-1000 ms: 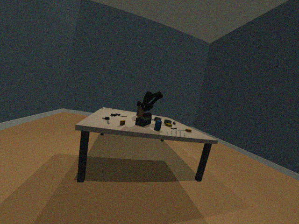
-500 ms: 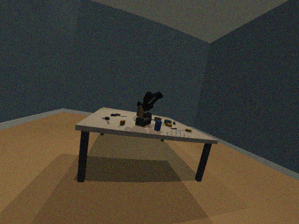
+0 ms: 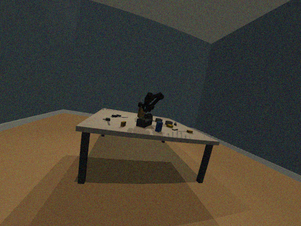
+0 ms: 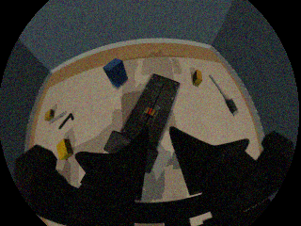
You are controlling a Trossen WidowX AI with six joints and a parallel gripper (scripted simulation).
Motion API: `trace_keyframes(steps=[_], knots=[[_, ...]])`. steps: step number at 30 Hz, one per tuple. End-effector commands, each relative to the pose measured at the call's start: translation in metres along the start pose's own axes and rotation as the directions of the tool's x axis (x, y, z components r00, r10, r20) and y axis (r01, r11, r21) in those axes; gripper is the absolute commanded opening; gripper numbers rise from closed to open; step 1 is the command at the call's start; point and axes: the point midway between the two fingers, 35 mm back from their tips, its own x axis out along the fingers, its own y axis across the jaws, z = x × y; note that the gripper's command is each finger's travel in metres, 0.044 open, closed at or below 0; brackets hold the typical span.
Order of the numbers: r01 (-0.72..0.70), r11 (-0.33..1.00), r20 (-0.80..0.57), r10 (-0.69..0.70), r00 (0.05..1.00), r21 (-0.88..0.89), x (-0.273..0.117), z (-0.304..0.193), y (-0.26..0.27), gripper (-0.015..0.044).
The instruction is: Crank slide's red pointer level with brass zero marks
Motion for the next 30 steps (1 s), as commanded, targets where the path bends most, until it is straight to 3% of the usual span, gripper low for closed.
trace_keyframes(steps=[1,8,10,26,30], knots=[[0.001,1.000,0.000,-0.001,1.000,0.000,-0.0001,0.0001,-0.0002,0.0236],[0.001,1.000,0.000,-0.001,1.000,0.000,-0.0001,0.0001,-0.0002,0.0420],[0.001,1.000,0.000,-0.001,1.000,0.000,-0.0001,0.0001,-0.0002,0.0440],[0.001,1.000,0.000,-0.001,1.000,0.000,-0.0001,0.0001,-0.0002,0.0020],[0.001,1.000,0.000,-0.001,1.000,0.000,-0.0001,0.0001,-0.0002,0.0000]])
